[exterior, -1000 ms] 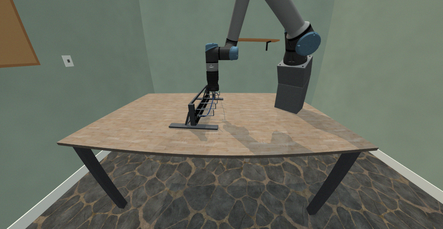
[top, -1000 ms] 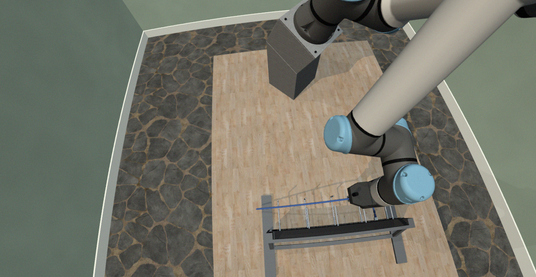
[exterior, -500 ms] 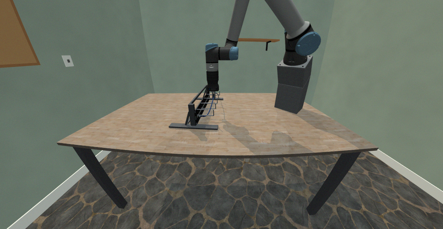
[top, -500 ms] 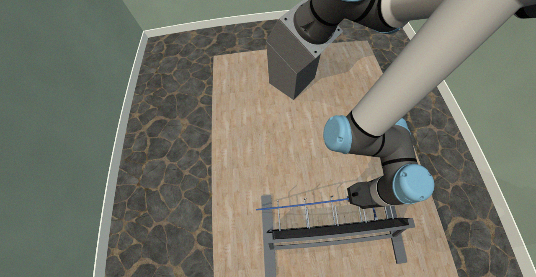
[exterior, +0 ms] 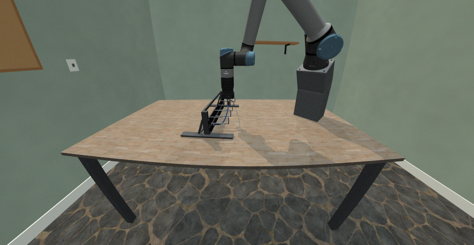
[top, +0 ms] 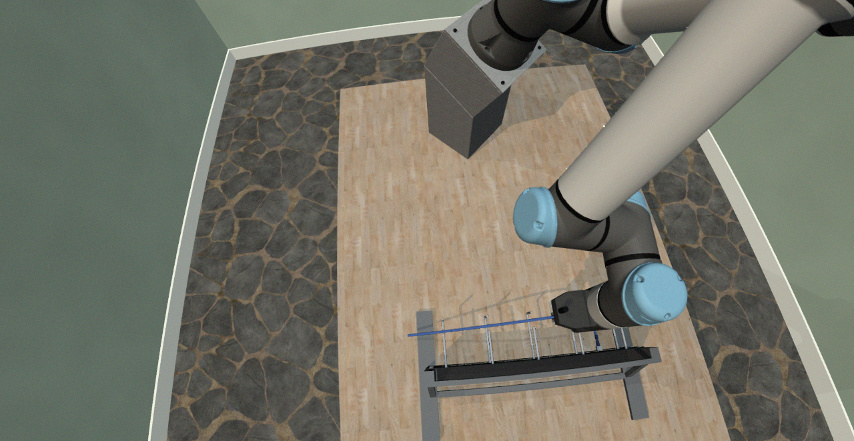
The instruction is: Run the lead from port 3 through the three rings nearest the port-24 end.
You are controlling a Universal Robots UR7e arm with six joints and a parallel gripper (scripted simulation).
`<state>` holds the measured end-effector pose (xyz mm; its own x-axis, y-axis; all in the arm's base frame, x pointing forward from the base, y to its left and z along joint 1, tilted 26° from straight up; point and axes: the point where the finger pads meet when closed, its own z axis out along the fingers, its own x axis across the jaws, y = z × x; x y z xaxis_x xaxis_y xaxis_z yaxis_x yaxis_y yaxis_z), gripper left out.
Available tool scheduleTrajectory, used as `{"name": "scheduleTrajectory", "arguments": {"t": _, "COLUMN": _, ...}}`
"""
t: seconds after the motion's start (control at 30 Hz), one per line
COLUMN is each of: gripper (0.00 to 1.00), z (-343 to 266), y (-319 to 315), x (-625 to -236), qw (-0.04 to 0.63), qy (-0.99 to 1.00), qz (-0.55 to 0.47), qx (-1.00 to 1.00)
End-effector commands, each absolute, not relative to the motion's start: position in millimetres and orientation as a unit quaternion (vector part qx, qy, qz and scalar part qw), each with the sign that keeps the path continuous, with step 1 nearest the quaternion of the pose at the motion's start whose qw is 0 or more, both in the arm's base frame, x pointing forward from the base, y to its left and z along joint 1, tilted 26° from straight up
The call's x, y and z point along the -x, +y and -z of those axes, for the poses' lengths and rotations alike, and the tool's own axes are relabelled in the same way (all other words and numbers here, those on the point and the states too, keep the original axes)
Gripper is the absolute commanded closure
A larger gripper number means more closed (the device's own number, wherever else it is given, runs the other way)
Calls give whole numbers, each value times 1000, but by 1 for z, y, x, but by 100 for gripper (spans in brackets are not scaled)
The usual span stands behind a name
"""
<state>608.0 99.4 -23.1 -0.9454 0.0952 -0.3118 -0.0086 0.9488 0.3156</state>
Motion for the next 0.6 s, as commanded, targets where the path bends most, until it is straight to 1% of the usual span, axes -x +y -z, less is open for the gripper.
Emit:
{"name": "scheduleTrajectory", "arguments": {"t": 0.0, "gripper": 100, "z": 28, "y": 100, "x": -612, "qw": 166, "qy": 973, "qz": -157, "qx": -22}}
{"name": "scheduleTrajectory", "arguments": {"t": 0.57, "gripper": 100, "z": 44, "y": 106, "x": -618, "qw": 166, "qy": 973, "qz": -157, "qx": -22}}
